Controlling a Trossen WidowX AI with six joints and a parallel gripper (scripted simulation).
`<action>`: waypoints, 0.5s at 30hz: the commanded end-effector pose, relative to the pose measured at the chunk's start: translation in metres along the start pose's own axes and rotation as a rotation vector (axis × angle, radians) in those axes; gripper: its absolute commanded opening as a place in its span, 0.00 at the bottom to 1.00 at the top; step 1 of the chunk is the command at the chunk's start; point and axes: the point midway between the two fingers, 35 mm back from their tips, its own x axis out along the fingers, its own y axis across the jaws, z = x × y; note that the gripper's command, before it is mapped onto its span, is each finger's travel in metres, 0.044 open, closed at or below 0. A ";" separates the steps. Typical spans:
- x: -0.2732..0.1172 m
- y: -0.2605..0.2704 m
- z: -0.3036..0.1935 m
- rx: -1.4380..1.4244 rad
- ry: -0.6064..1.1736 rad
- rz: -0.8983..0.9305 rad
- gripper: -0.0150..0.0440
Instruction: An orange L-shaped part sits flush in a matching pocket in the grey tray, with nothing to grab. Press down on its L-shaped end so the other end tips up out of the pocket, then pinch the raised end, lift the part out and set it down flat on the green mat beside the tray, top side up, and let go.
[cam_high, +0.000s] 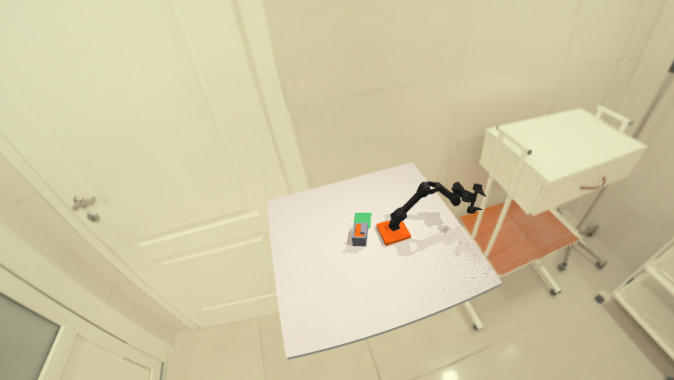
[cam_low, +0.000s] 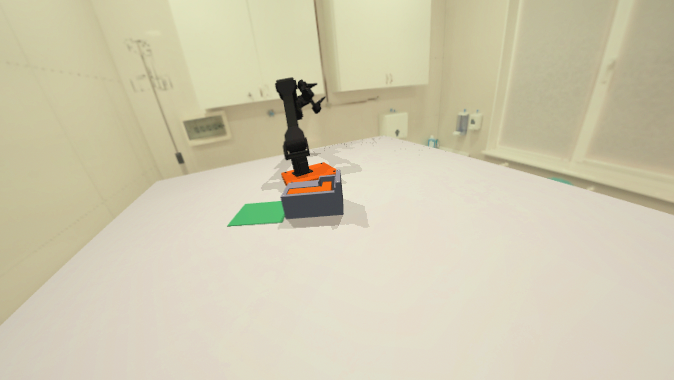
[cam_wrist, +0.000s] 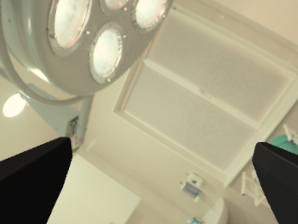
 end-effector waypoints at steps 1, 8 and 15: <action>0.003 -0.001 0.001 -0.008 -0.003 -0.001 0.89; 0.043 -0.018 0.029 -0.134 -0.049 -0.025 0.58; 0.102 -0.050 0.084 -0.299 -0.137 -0.089 0.56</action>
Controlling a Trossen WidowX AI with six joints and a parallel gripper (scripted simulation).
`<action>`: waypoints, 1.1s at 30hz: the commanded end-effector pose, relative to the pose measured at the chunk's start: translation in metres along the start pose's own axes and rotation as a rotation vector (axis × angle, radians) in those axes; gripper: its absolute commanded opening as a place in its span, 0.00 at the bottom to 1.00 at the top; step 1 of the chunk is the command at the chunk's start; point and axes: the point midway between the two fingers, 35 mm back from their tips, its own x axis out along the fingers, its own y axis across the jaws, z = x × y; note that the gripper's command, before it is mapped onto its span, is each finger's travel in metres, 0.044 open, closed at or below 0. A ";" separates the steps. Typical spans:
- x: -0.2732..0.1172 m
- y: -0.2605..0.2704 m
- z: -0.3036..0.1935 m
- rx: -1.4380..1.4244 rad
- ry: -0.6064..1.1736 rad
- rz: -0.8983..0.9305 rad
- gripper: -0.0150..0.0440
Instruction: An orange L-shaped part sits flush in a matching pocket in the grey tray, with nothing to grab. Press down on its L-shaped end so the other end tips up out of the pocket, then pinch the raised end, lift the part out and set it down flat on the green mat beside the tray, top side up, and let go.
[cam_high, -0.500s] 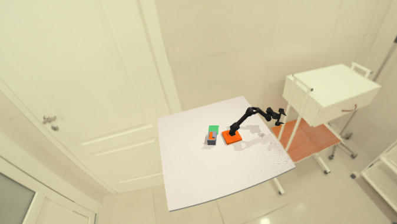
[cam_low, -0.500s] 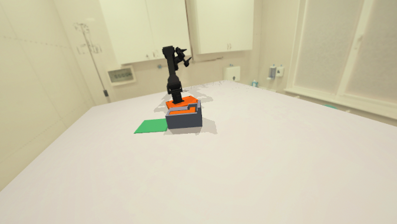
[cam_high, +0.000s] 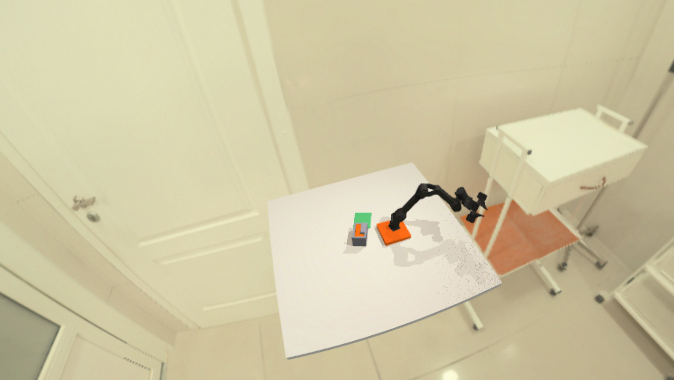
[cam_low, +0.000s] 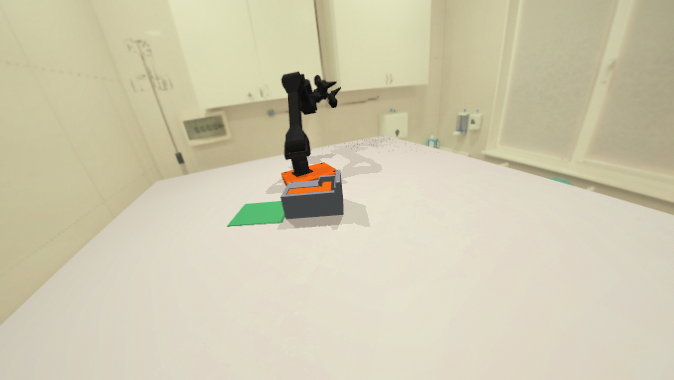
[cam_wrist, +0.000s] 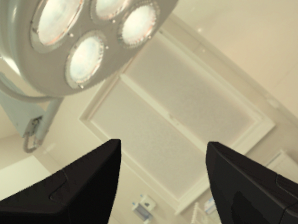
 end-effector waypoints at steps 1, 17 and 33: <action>0.044 -0.032 0.034 -0.082 -0.069 -0.059 0.56; 0.179 -0.241 0.228 -0.643 -0.066 -0.514 0.56; 0.060 -0.442 0.469 -0.644 0.085 -1.235 0.56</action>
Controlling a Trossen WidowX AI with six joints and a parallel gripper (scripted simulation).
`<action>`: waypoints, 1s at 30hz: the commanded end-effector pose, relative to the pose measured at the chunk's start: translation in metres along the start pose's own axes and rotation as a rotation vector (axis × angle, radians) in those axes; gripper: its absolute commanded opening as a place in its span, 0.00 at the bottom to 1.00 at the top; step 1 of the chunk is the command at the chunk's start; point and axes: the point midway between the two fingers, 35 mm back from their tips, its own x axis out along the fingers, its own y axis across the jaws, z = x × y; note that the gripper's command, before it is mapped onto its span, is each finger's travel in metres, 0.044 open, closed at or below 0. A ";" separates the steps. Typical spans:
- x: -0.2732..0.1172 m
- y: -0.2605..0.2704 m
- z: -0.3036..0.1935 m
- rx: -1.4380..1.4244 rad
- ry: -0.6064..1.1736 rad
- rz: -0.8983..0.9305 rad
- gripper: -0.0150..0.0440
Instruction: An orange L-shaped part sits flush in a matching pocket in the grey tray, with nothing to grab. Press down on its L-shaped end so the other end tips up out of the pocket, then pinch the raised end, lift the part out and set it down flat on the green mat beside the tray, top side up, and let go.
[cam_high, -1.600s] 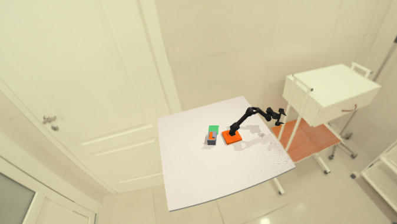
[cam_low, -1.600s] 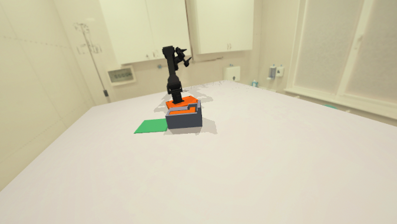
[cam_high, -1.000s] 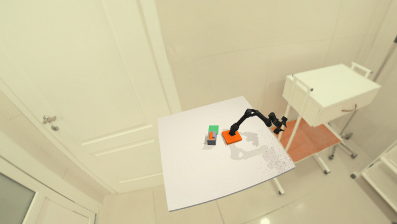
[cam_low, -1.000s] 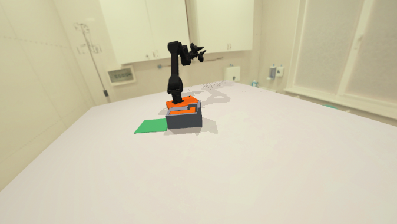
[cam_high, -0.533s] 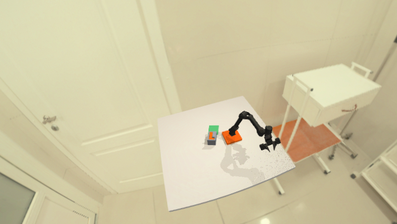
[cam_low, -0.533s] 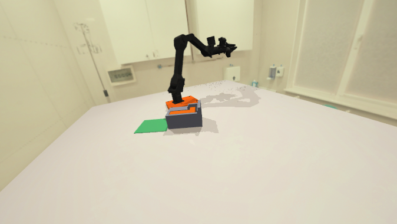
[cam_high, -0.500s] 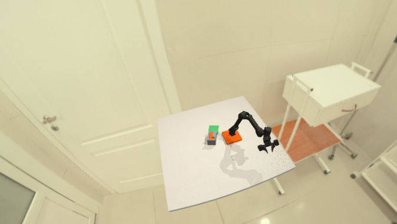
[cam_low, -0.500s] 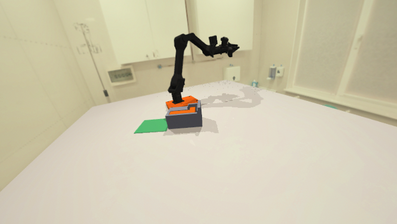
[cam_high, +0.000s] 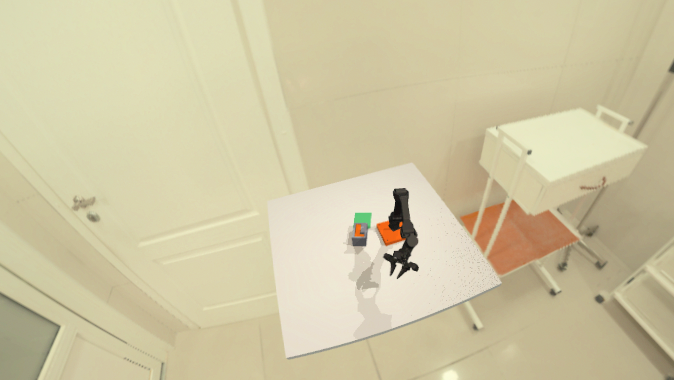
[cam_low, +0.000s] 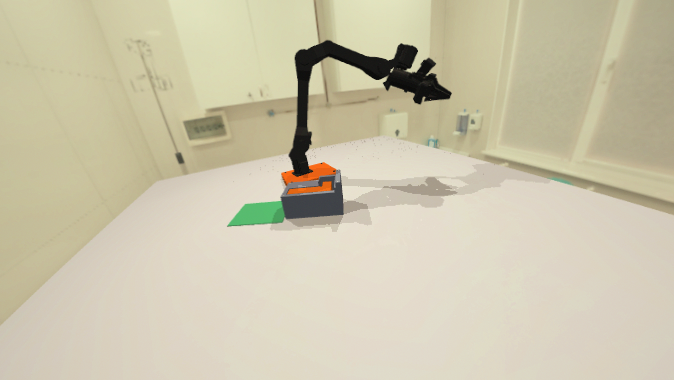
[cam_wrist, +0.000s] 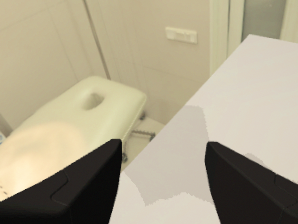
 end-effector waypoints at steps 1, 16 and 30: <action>0.015 -0.073 0.000 0.005 0.114 -0.136 0.56; -0.086 -0.354 -0.046 0.455 0.733 -0.661 0.56; -0.168 -0.399 -0.082 0.793 0.962 -0.783 0.56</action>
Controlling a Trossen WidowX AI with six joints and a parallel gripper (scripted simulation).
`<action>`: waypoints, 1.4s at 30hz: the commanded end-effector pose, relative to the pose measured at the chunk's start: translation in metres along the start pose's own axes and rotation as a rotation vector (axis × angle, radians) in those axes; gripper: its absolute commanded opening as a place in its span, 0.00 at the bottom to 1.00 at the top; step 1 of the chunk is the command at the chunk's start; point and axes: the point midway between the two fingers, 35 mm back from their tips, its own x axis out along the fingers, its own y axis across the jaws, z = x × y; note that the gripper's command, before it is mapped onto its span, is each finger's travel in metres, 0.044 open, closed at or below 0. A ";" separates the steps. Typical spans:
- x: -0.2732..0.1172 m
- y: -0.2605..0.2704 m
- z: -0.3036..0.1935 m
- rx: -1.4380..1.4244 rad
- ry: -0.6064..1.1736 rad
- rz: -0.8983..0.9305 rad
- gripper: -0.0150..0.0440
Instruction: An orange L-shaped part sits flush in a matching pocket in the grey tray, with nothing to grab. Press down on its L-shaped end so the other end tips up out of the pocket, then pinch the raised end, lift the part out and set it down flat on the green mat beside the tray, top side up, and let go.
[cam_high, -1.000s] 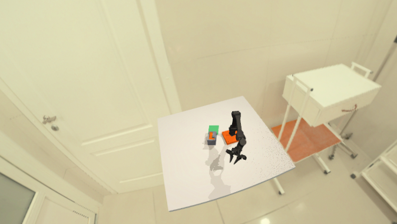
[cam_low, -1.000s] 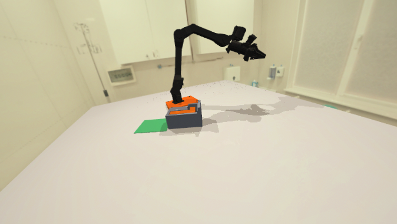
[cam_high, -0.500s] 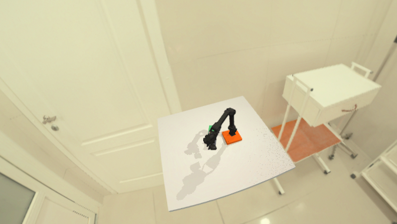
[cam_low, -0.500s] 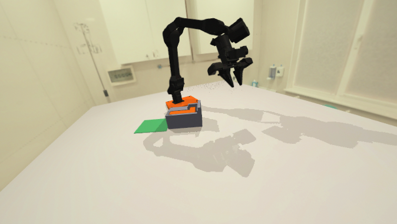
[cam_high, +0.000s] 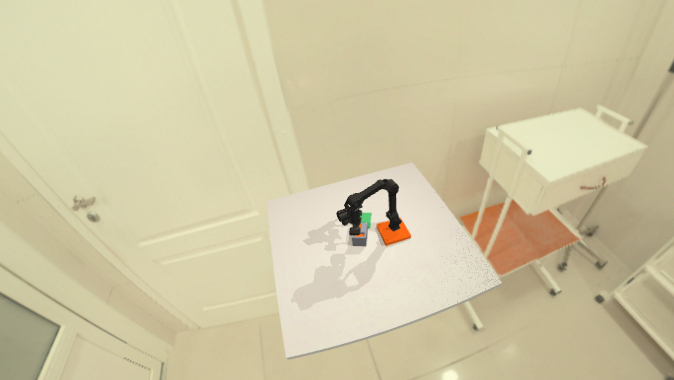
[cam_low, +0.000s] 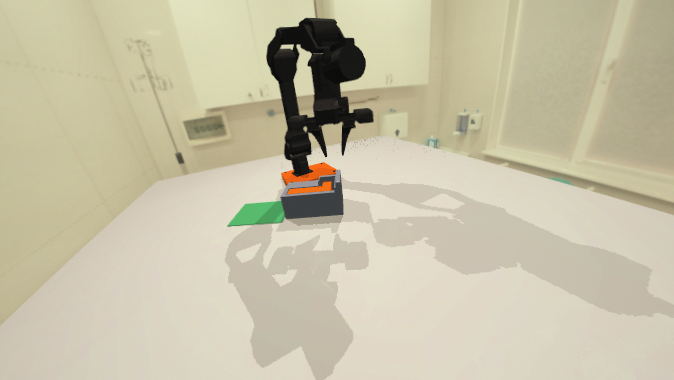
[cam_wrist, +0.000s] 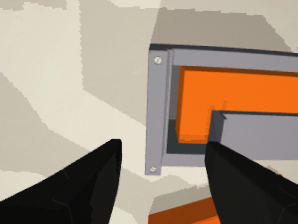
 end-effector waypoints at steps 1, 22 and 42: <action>0.016 0.000 -0.001 0.005 0.013 -0.001 0.56; 0.087 -0.001 -0.003 0.005 0.013 -0.001 0.56; 0.108 -0.001 -0.004 0.005 0.013 -0.001 0.56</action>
